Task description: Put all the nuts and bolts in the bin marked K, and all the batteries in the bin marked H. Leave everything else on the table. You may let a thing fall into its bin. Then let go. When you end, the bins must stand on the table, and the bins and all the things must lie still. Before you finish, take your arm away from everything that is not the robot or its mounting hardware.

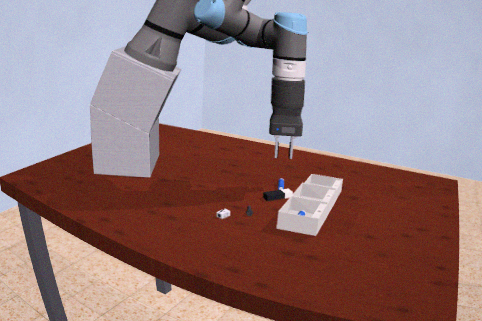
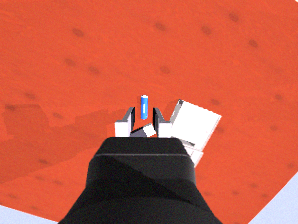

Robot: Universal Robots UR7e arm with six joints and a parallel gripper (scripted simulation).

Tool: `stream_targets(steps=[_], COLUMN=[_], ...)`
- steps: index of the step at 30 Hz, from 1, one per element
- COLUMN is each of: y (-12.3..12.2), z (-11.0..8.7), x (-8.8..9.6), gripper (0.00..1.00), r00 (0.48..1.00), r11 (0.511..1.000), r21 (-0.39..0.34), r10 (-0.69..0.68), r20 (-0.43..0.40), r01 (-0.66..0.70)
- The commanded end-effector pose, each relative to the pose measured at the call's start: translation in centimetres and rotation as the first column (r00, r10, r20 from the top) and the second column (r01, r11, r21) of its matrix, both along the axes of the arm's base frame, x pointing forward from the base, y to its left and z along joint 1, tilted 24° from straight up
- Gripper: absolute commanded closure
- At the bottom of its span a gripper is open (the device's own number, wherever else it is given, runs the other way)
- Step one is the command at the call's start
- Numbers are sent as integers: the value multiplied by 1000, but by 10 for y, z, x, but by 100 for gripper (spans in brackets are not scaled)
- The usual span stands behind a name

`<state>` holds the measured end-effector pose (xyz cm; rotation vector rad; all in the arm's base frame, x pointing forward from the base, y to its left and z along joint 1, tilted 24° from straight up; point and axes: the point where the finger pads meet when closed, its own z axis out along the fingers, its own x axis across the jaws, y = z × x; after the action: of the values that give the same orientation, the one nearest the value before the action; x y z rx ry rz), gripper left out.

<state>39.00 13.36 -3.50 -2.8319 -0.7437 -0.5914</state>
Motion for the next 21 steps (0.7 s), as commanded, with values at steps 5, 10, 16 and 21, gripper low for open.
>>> stream_targets(steps=[5, 10, 16, 21], y=[-2, -3, -3, -2], z=[0, 0, 0, -3], x=[2, 2, 2, 3], gripper=[40, 40, 40, 40], r00=[1000, 1000, 1000, 1000], r11=[1000, 1000, 1000, 1000], r21=[0, 0, 0, 0], r10=[0, 0, 0, 0], r20=[1, 1, 1, 1], r01=[0, 0, 0, 0])
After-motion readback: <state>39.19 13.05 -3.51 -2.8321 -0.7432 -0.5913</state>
